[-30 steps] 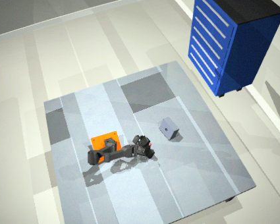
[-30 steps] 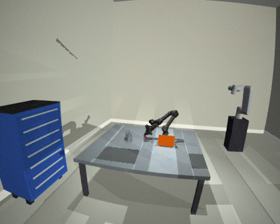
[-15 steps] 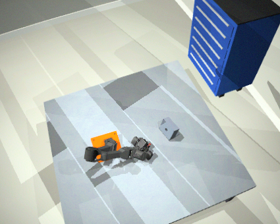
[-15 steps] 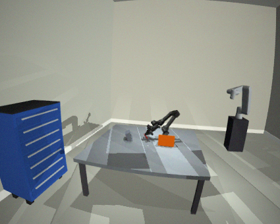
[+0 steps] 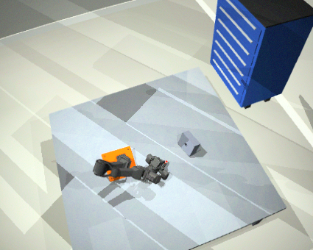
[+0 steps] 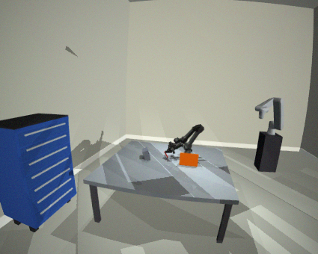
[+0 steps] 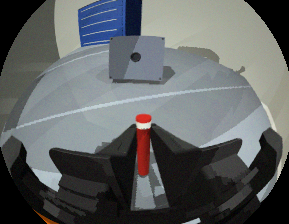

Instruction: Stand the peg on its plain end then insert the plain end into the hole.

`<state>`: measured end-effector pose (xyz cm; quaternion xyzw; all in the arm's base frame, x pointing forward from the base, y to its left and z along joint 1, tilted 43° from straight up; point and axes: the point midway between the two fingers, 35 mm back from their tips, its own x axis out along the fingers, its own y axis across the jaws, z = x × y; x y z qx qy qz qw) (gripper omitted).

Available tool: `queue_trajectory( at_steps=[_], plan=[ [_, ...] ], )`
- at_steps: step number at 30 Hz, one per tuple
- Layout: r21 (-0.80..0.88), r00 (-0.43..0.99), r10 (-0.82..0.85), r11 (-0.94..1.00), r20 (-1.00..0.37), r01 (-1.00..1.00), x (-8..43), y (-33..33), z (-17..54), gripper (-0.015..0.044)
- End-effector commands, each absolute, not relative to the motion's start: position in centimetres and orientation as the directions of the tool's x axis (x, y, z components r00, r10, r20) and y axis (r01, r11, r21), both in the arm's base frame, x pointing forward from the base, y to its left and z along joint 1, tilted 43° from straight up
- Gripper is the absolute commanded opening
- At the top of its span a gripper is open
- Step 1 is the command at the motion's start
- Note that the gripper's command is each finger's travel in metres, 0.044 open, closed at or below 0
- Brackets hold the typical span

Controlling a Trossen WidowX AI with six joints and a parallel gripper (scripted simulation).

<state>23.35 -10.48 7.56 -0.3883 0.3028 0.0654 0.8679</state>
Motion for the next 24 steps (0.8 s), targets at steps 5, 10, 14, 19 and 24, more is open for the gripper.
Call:
queue_trajectory(
  at_steps=[5,10,14,19,24],
  plan=[
    [-0.640,0.843,-0.068,0.685,-0.533,-0.349,22.8,-10.6,7.8,0.0051],
    [-0.640,0.860,-0.036,0.685,-0.509,-0.350,22.5,-10.7,7.8,0.0051],
    [-0.640,0.872,-0.011,0.684,-0.489,-0.350,22.2,-10.8,7.8,0.0051],
    [-0.640,0.886,0.021,0.684,-0.463,-0.351,21.9,-10.9,7.9,0.0051],
    [-0.640,0.898,0.052,0.684,-0.437,-0.351,21.5,-11.0,7.9,0.0051]
  ],
)
